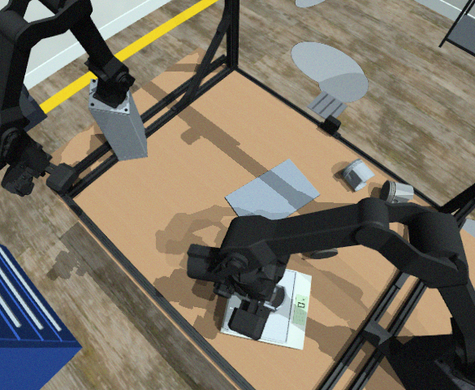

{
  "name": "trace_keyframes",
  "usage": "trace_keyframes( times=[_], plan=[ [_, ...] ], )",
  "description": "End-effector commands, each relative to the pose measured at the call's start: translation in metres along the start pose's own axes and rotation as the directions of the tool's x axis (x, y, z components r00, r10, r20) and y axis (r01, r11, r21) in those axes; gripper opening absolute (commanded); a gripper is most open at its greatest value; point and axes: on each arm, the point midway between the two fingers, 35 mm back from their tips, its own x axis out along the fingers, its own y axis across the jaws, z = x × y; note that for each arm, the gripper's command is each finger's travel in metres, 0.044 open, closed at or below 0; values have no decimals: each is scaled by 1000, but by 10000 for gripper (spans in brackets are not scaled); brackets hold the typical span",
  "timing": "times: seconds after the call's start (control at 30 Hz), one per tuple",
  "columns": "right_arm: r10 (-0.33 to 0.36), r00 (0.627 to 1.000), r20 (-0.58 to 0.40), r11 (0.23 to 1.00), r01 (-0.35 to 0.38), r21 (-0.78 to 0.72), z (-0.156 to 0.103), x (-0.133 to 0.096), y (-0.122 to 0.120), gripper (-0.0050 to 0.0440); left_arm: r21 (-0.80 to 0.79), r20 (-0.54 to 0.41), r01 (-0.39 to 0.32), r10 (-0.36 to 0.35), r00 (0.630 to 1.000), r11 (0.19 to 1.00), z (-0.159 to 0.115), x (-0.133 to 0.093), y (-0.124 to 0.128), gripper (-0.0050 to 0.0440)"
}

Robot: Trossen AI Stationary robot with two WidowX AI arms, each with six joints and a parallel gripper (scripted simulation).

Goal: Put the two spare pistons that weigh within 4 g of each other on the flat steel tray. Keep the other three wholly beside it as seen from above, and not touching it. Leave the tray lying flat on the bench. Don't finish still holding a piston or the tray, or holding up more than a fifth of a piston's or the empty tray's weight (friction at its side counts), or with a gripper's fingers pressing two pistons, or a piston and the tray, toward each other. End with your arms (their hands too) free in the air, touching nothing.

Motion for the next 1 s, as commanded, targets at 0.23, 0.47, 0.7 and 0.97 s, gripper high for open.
trace_keyframes(
  times=[0.23,0.47,0.7,0.97],
  plan=[
    [2,1000,-1,1000,-2,-1,0,0,0,440,10,33,-3,3,999,1000,2,-15,-2,158],
    [2,1000,-1,1000,-2,-1,0,0,0,440,-2,218,-1,2,976,1000,-32,-6,-2,158],
    [2,1000,-1,1000,-2,-1,0,0,0,440,-7,291,0,2,957,1000,-66,2,-2,158],
    [2,1000,-1,1000,-2,-1,0,0,0,440,-7,291,0,2,957,1000,-95,9,-3,158]
  ],
)
